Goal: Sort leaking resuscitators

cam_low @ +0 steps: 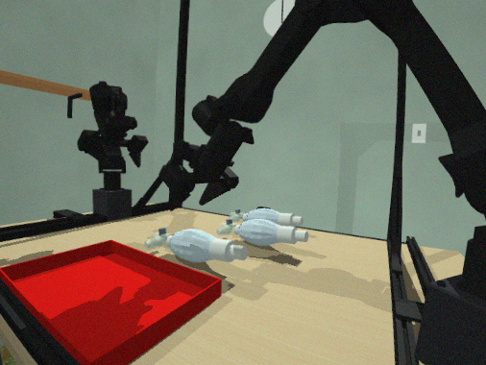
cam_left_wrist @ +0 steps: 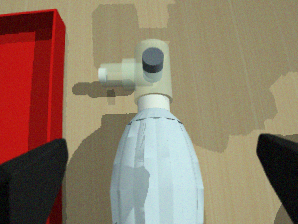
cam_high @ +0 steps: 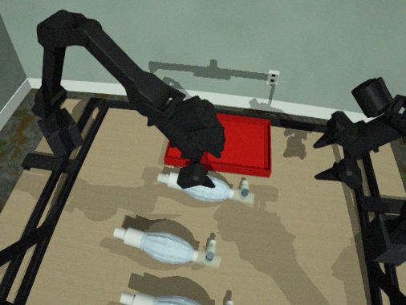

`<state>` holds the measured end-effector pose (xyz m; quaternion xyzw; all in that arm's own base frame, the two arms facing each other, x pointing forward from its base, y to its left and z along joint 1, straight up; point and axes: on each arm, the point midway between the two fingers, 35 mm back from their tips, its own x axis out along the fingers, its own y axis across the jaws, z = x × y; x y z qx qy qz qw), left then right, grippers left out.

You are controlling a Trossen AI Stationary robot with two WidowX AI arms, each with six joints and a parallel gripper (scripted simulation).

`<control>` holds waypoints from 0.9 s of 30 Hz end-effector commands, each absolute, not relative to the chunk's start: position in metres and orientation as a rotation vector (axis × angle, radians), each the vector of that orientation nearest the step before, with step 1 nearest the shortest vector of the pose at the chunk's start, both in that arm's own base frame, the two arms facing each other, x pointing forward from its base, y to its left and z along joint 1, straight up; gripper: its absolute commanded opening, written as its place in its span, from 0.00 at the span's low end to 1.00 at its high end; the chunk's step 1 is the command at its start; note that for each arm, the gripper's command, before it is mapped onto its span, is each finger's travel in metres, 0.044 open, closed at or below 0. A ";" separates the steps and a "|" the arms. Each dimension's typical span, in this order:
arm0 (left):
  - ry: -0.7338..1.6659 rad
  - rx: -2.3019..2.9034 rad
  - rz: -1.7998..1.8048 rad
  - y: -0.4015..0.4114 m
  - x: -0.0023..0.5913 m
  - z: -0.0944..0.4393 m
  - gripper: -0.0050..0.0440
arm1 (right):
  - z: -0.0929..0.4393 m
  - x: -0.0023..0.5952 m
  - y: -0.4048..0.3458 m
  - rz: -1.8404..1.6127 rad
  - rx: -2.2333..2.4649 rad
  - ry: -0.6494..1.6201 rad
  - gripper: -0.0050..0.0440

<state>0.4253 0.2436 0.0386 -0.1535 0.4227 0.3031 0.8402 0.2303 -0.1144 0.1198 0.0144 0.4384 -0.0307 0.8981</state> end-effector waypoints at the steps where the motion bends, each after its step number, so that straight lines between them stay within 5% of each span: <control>1: 0.912 -0.328 0.642 0.243 0.423 0.039 1.00 | 0.119 0.230 -0.114 -0.062 0.032 0.909 1.00; 27: 0.910 -0.329 0.637 0.132 0.324 0.112 1.00 | 0.119 0.230 -0.114 -0.064 0.035 0.911 1.00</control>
